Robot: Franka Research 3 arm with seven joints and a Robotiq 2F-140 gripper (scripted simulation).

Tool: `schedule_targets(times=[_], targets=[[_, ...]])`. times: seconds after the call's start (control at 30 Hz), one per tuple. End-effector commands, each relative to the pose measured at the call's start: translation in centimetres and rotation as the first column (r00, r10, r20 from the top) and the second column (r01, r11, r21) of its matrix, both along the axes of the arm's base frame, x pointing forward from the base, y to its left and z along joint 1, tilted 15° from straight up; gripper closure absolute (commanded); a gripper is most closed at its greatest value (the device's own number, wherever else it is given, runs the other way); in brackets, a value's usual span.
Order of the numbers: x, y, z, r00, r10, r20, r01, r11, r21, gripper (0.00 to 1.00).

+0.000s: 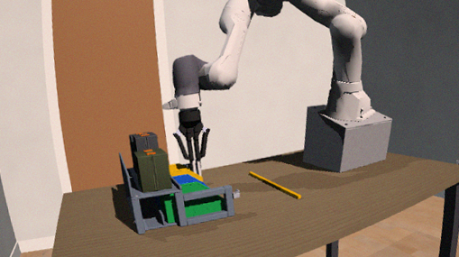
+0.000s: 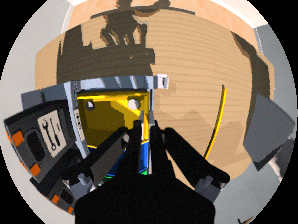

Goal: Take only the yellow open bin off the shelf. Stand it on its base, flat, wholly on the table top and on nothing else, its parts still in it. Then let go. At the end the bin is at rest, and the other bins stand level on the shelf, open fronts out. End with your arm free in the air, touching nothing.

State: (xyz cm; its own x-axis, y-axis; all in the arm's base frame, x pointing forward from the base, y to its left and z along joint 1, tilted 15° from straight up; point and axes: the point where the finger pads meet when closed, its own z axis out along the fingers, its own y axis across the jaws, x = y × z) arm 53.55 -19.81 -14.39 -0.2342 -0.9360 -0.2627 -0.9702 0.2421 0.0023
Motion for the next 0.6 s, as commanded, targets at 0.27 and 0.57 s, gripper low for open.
schedule_targets(times=[0.27,0.57], targets=[[0.10,-0.32,0.58,1.000,0.000,0.002,0.000,1.000,-0.002,1.00],[0.19,-0.47,0.86,1.000,0.000,0.002,0.000,1.000,-0.002,1.00]])
